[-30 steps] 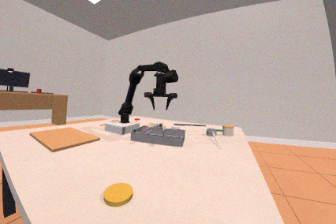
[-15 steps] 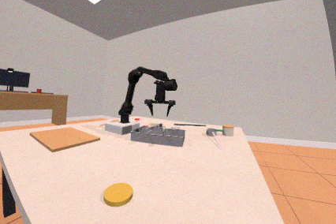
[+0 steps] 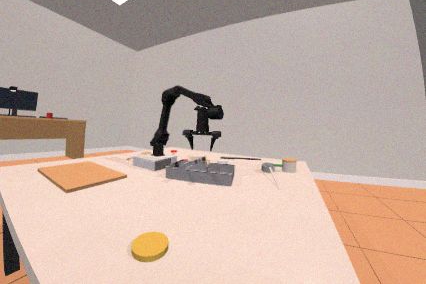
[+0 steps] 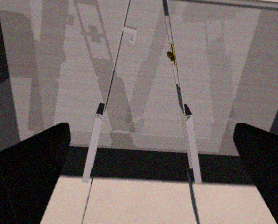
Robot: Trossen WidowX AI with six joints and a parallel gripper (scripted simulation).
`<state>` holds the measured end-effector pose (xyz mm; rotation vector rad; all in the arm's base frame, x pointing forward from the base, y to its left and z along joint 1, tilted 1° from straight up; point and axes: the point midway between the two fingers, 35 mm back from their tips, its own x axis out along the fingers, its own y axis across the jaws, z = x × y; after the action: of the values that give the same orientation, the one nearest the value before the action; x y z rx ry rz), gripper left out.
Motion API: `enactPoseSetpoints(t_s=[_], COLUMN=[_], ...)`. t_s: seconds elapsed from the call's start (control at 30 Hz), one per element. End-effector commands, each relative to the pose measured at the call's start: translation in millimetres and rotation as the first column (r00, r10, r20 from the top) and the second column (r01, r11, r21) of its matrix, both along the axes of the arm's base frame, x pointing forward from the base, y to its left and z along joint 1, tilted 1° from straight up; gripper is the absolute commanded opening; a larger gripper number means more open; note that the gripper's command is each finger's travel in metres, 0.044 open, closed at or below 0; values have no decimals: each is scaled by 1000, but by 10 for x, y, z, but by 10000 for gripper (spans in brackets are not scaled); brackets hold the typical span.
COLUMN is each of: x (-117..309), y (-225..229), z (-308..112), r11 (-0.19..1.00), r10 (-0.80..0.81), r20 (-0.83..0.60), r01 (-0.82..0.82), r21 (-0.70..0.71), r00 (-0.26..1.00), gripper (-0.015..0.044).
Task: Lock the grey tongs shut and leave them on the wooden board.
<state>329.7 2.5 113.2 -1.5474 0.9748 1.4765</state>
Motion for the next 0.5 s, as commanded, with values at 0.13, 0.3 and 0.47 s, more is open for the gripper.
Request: enactPoseSetpoints(t_s=[0.13, 0.3, 0.47], x=[10, 23, 34], y=[3, 2, 1], z=[-97, -180, -262], r11=[1000, 1000, 1000], r10=[-5, -5, -5], r20=[-2, -2, -2], r01=[5, 5, 5], r21=[1, 1, 0], r00=[1000, 1000, 1000], gripper=[440, 440, 440])
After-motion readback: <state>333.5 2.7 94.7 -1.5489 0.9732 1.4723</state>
